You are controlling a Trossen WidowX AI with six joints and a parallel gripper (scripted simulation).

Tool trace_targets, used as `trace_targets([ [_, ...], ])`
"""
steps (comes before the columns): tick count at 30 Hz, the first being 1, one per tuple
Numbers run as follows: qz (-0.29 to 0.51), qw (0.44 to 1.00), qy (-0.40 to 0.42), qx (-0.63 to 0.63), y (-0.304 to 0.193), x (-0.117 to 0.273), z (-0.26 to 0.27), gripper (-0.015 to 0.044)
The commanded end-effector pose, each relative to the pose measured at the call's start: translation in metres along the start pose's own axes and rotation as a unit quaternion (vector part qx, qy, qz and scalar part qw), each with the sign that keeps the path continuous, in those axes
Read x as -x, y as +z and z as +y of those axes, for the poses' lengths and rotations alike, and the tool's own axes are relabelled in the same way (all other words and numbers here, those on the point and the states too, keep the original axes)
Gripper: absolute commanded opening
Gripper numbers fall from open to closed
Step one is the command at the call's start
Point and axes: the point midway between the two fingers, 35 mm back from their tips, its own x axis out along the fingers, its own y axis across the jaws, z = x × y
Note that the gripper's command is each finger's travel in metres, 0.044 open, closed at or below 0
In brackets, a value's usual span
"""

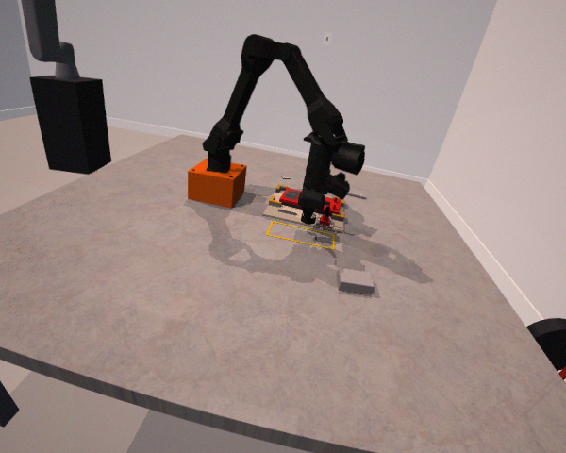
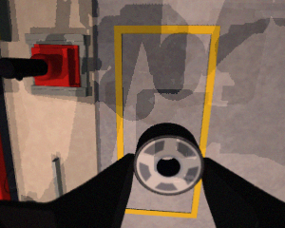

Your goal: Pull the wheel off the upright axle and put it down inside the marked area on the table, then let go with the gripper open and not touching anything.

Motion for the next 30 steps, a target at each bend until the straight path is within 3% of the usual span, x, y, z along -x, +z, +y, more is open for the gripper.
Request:
trace_targets([
  [1,0.007,1.0,0.0,0.002,-0.004,-0.029,0.001,0.0],
  [10,0.007,1.0,0.001,0.002,-0.007,-0.052,0.002,0.0],
  [21,0.009,1.0,0.004,0.0,-0.007,-0.046,0.003,0.0289],
  [27,0.007,1.0,0.001,0.002,-0.006,0.005,0.003,0.03],
  [30,0.007,1.0,0.001,0.002,-0.006,0.012,0.003,0.03],
])
